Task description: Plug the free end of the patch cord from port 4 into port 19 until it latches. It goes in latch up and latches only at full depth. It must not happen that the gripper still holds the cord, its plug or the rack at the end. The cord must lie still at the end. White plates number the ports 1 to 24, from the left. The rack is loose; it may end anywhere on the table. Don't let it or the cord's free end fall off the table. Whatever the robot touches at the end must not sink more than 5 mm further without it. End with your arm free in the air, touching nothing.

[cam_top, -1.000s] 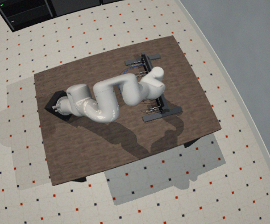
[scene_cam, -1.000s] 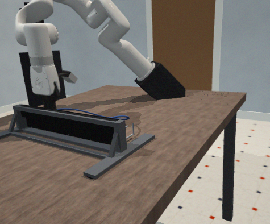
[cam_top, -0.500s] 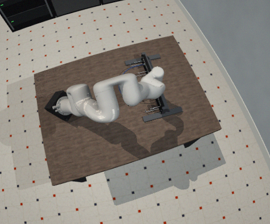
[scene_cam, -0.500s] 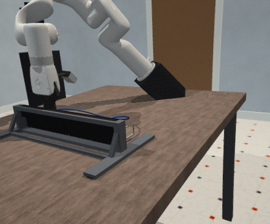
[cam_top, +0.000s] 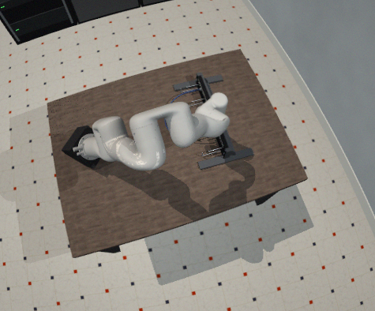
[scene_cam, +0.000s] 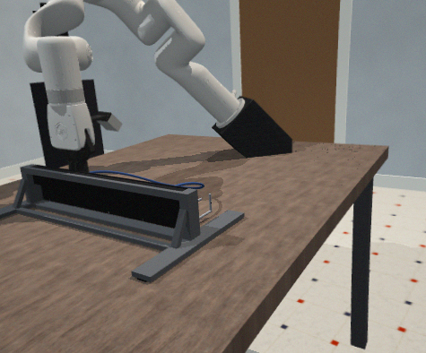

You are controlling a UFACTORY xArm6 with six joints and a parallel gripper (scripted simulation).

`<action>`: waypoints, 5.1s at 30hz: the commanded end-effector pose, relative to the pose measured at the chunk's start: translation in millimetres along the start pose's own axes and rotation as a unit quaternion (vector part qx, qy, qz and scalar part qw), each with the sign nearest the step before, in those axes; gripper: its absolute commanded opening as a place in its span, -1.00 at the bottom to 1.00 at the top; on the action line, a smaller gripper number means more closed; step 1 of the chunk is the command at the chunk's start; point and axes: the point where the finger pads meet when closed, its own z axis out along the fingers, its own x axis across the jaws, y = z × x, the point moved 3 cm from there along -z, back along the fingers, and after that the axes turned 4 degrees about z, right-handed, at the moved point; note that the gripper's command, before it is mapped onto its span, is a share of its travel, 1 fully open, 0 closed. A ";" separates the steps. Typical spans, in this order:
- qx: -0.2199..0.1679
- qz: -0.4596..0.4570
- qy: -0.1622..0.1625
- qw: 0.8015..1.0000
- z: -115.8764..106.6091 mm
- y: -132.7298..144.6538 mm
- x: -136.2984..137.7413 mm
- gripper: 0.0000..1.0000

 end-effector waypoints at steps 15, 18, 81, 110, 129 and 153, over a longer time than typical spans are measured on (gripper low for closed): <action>-0.002 0.001 0.001 1.000 -1.4 3.2 0.1 -1.00; -0.002 0.001 0.001 1.000 -1.4 3.2 0.1 -1.00; -0.002 0.001 0.001 1.000 -1.9 7.8 0.3 -1.00; 0.006 0.000 0.000 1.000 -2.0 10.0 0.4 -1.00; 0.006 0.000 0.000 1.000 -1.9 9.7 0.4 -1.00; 0.007 0.000 0.000 1.000 -1.6 9.5 0.5 -0.25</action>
